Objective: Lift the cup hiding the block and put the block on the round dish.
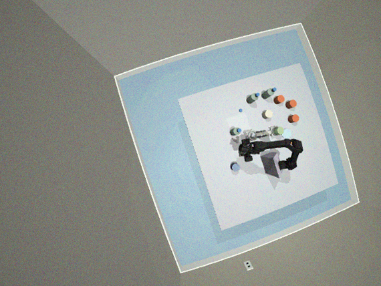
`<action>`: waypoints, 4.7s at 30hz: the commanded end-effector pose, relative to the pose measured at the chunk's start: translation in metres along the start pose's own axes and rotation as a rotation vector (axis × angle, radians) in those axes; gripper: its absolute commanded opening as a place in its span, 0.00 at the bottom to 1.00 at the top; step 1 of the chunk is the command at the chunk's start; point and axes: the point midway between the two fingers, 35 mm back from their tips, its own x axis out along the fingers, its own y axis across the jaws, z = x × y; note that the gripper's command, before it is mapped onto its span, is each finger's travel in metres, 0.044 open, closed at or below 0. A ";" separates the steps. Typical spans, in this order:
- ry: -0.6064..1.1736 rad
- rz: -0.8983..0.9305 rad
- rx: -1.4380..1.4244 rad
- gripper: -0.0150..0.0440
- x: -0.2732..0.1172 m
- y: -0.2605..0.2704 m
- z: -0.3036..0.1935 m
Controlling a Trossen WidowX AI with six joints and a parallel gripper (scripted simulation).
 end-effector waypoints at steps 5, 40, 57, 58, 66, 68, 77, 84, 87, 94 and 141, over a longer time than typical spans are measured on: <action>0.015 0.003 -0.009 0.25 0.023 0.002 -0.004; 0.013 0.004 -0.009 1.00 -0.017 0.002 -0.003; -0.009 0.005 0.302 0.69 -0.058 -0.074 -0.052; -0.010 0.006 0.321 0.69 -0.060 -0.079 -0.056; 0.021 -0.004 0.429 0.69 -0.070 -0.111 -0.096; 0.021 -0.004 0.429 0.69 -0.070 -0.111 -0.096; 0.022 -0.004 0.429 0.69 -0.055 -0.111 -0.097; 0.022 -0.004 0.429 0.69 -0.045 -0.112 -0.097; 0.022 -0.005 0.429 0.69 -0.040 -0.112 -0.097; 0.022 -0.005 0.429 0.69 -0.029 -0.112 -0.097; -0.026 0.022 0.418 0.25 -0.106 -0.139 -0.146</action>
